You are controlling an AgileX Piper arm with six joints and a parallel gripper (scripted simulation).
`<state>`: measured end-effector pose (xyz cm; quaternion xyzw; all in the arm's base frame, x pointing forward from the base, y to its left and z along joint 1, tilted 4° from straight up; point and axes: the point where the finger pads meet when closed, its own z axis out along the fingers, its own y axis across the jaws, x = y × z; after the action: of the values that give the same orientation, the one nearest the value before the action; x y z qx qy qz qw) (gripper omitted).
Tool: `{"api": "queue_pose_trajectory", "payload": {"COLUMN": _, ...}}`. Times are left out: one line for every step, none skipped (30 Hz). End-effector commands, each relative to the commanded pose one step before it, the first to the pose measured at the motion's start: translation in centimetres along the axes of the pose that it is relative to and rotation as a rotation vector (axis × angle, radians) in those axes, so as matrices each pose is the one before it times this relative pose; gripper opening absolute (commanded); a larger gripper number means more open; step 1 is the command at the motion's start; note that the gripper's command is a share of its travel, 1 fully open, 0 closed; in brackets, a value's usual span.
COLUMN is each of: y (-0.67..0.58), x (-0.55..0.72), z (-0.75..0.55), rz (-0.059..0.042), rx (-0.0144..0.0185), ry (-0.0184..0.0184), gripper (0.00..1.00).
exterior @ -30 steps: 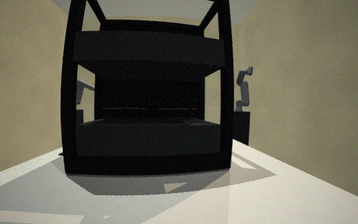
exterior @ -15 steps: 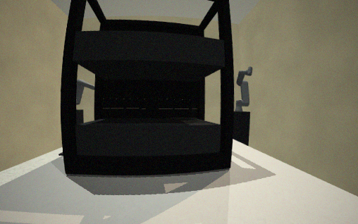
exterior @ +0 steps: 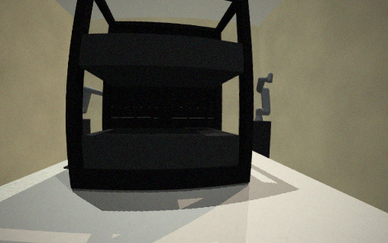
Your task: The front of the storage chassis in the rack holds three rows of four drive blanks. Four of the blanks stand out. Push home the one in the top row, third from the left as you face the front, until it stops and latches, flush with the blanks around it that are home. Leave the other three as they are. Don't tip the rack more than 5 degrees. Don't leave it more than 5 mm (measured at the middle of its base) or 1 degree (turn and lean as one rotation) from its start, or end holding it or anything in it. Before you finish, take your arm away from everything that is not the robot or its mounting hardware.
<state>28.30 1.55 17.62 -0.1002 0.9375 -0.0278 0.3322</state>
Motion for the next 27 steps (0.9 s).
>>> {"api": "queue_pose_trajectory", "payload": {"y": -0.205, "x": 0.053, "z": -0.118, "rz": 0.0273, "rx": 0.00252, "ry": -0.0046, "gripper": 1.0}}
{"api": "queue_pose_trajectory", "payload": {"y": -0.088, "x": 0.015, "z": -0.024, "rz": 0.012, "rx": 0.00093, "ry": -0.00066, "gripper": 1.0}}
{"api": "queue_pose_trajectory", "payload": {"y": -0.085, "x": 0.013, "z": -0.023, "rz": 0.0115, "rx": 0.00089, "ry": -0.00065, "gripper": 1.0}}
{"api": "queue_pose_trajectory", "payload": {"y": -0.081, "x": 0.012, "z": -0.022, "rz": 0.011, "rx": 0.00085, "ry": -0.00064, "gripper": 1.0}}
{"api": "queue_pose_trajectory", "payload": {"y": -0.078, "x": 0.01, "z": -0.022, "rz": 0.0105, "rx": 0.00082, "ry": -0.00063, "gripper": 1.0}}
{"api": "queue_pose_trajectory", "payload": {"y": -0.074, "x": 0.009, "z": -0.021, "rz": 0.0101, "rx": 0.00078, "ry": -0.00062, "gripper": 1.0}}
{"api": "queue_pose_trajectory", "payload": {"y": -0.071, "x": 0.008, "z": -0.02, "rz": 0.0096, "rx": 0.00074, "ry": -0.00061, "gripper": 1.0}}
{"api": "queue_pose_trajectory", "payload": {"y": 0.0, "x": 0.0, "z": 0.0, "rz": 0.0, "rx": 0.0, "ry": 0.0, "gripper": 1.0}}
{"api": "queue_pose_trajectory", "payload": {"y": 0.0, "x": 0.0, "z": 0.0, "rz": 0.0, "rx": 0.0, "ry": 0.0, "gripper": 1.0}}
{"api": "queue_pose_trajectory", "payload": {"y": -0.068, "x": 0.007, "z": -0.019, "rz": 0.0091, "rx": 0.00071, "ry": -0.00059, "gripper": 1.0}}
{"api": "queue_pose_trajectory", "payload": {"y": -0.064, "x": 0.006, "z": -0.018, "rz": 0.0087, "rx": 0.00067, "ry": -0.00058, "gripper": 1.0}}
{"api": "queue_pose_trajectory", "payload": {"y": -0.061, "x": 0.005, "z": -0.017, "rz": 0.0083, "rx": 0.00064, "ry": -0.00056, "gripper": 1.0}}
{"api": "queue_pose_trajectory", "payload": {"y": -0.058, "x": 0.004, "z": -0.016, "rz": 0.0078, "rx": 0.0006, "ry": -0.00054, "gripper": 1.0}}
{"api": "queue_pose_trajectory", "payload": {"y": -0.055, "x": 0.004, "z": -0.016, "rz": 0.0074, "rx": 0.00057, "ry": -0.00052, "gripper": 1.0}}
{"api": "queue_pose_trajectory", "payload": {"y": -0.051, "x": 0.003, "z": -0.015, "rz": 0.007, "rx": 0.00054, "ry": -0.0005, "gripper": 1.0}}
{"api": "queue_pose_trajectory", "payload": {"y": -0.048, "x": 0.002, "z": -0.014, "rz": 0.0065, "rx": 0.0005, "ry": -0.00047, "gripper": 1.0}}
{"api": "queue_pose_trajectory", "payload": {"y": -0.045, "x": 0.002, "z": -0.013, "rz": 0.0061, "rx": 0.00047, "ry": -0.00045, "gripper": 1.0}}
{"api": "queue_pose_trajectory", "payload": {"y": -0.042, "x": 0.002, "z": -0.012, "rz": 0.0057, "rx": 0.00044, "ry": -0.00043, "gripper": 1.0}}
{"api": "queue_pose_trajectory", "payload": {"y": -0.039, "x": 0.001, "z": -0.011, "rz": 0.0053, "rx": 0.00041, "ry": -0.0004, "gripper": 1.0}}
{"api": "queue_pose_trajectory", "payload": {"y": -0.037, "x": 0.001, "z": -0.011, "rz": 0.005, "rx": 0.00038, "ry": -0.00038, "gripper": 1.0}}
{"api": "queue_pose_trajectory", "payload": {"y": -0.034, "x": 0.001, "z": -0.01, "rz": 0.0046, "rx": 0.00035, "ry": -0.00035, "gripper": 1.0}}
{"api": "queue_pose_trajectory", "payload": {"y": -0.031, "x": 0.001, "z": -0.009, "rz": 0.0042, "rx": 0.00032, "ry": -0.00033, "gripper": 1.0}}
{"api": "queue_pose_trajectory", "payload": {"y": -0.029, "x": 0.0, "z": -0.008, "rz": 0.0039, "rx": 0.0003, "ry": -0.0003, "gripper": 1.0}}
{"api": "queue_pose_trajectory", "payload": {"y": -0.026, "x": 0.0, "z": -0.008, "rz": 0.0035, "rx": 0.00027, "ry": -0.00028, "gripper": 1.0}}
{"api": "queue_pose_trajectory", "payload": {"y": 0.0, "x": 0.0, "z": 0.0, "rz": 0.0, "rx": 0.0, "ry": 0.0, "gripper": 1.0}}
{"api": "queue_pose_trajectory", "payload": {"y": 0.0, "x": 0.0, "z": 0.0, "rz": 0.0, "rx": 0.0, "ry": 0.0, "gripper": 1.0}}
{"api": "queue_pose_trajectory", "payload": {"y": -0.024, "x": 0.0, "z": -0.007, "rz": 0.0032, "rx": 0.00025, "ry": -0.00026, "gripper": 1.0}}
